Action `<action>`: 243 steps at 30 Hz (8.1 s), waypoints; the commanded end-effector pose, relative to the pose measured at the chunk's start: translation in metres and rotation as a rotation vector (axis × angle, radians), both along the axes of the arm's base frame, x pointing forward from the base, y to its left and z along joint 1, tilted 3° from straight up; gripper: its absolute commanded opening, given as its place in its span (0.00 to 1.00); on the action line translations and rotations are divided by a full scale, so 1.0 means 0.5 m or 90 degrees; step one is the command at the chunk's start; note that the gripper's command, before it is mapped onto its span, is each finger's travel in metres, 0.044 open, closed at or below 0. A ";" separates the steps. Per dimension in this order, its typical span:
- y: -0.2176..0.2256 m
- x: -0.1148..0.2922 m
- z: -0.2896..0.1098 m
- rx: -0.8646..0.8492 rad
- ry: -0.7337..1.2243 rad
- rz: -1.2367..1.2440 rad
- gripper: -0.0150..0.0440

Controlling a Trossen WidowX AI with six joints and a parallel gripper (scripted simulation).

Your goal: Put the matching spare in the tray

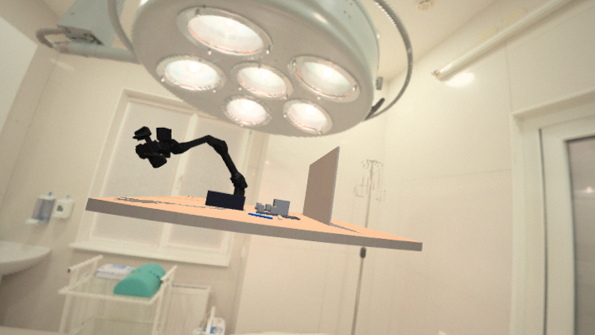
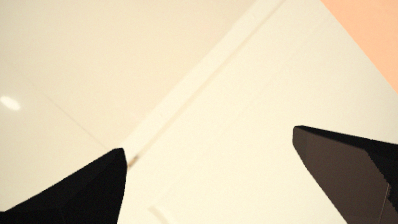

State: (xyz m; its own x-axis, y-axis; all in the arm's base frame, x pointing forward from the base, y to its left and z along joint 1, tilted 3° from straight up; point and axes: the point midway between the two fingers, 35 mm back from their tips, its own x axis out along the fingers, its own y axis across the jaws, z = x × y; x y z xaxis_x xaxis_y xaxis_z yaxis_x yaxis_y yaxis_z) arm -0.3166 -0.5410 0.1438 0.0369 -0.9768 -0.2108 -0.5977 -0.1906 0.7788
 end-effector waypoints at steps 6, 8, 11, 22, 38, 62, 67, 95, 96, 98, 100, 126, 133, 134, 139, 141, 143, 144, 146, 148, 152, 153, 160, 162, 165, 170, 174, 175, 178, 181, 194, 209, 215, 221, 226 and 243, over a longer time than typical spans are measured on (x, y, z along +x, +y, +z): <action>0.000 0.000 0.000 0.000 0.000 0.000 1.00; -0.002 0.013 0.005 0.001 0.013 0.004 1.00; -0.032 0.094 0.012 0.014 0.056 0.042 1.00; -0.123 0.484 0.003 0.082 0.199 0.264 1.00; 0.012 1.037 -0.017 0.101 0.477 0.639 1.00; 0.678 1.507 -0.003 -0.112 0.924 1.277 1.00; 0.828 1.515 0.006 -0.210 1.035 1.408 1.00; 1.225 1.376 0.055 -0.651 1.355 1.796 1.00; 1.225 1.376 0.055 -0.651 1.355 1.796 1.00; 1.225 1.376 0.055 -0.651 1.355 1.796 1.00; 1.225 1.376 0.055 -0.651 1.355 1.796 1.00; 1.529 1.184 -0.079 -2.649 0.810 1.143 0.87; 1.537 1.170 -0.136 -2.648 0.808 1.144 0.76; 1.537 1.170 -0.136 -2.648 0.808 1.144 0.76; 1.538 1.171 -0.141 -2.648 0.808 1.144 0.76; 1.538 1.171 -0.147 -2.648 0.808 1.144 0.76; 1.539 1.172 -0.153 -2.648 0.808 1.144 0.76; 1.540 1.172 -0.156 -2.648 0.808 1.144 0.76; 1.541 1.173 -0.163 -2.648 0.808 1.144 0.76; 1.541 1.174 -0.169 -2.648 0.808 1.144 0.76; 1.543 1.175 -0.183 -2.648 0.808 1.144 0.76; 1.543 1.175 -0.186 -2.648 0.808 1.144 0.76; 1.545 1.177 -0.209 -2.648 0.808 1.144 0.76; 1.545 1.177 -0.216 -2.648 0.808 1.144 0.76; 1.545 1.177 -0.226 -2.648 0.808 1.144 0.76; 1.546 1.177 -0.242 -2.648 0.808 1.144 0.76; 1.546 1.177 -0.255 -2.648 0.808 1.144 0.76; 1.546 1.177 -0.259 -2.648 0.808 1.144 0.76; 1.546 1.177 -0.269 -2.648 0.808 1.144 0.76; 1.546 1.177 -0.278 -2.648 0.808 1.144 0.76; 1.546 1.176 -0.296 -2.648 0.808 1.144 0.76; 1.547 1.175 -0.294 -2.653 0.793 1.141 0.47; 1.547 1.175 -0.294 -2.653 0.793 1.141 0.25; 1.547 1.175 -0.294 -2.653 0.793 1.141 0.25; 1.546 1.178 -0.251 -2.652 0.797 1.141 0.25; 1.536 1.183 -0.095 -2.644 0.808 1.141 0.25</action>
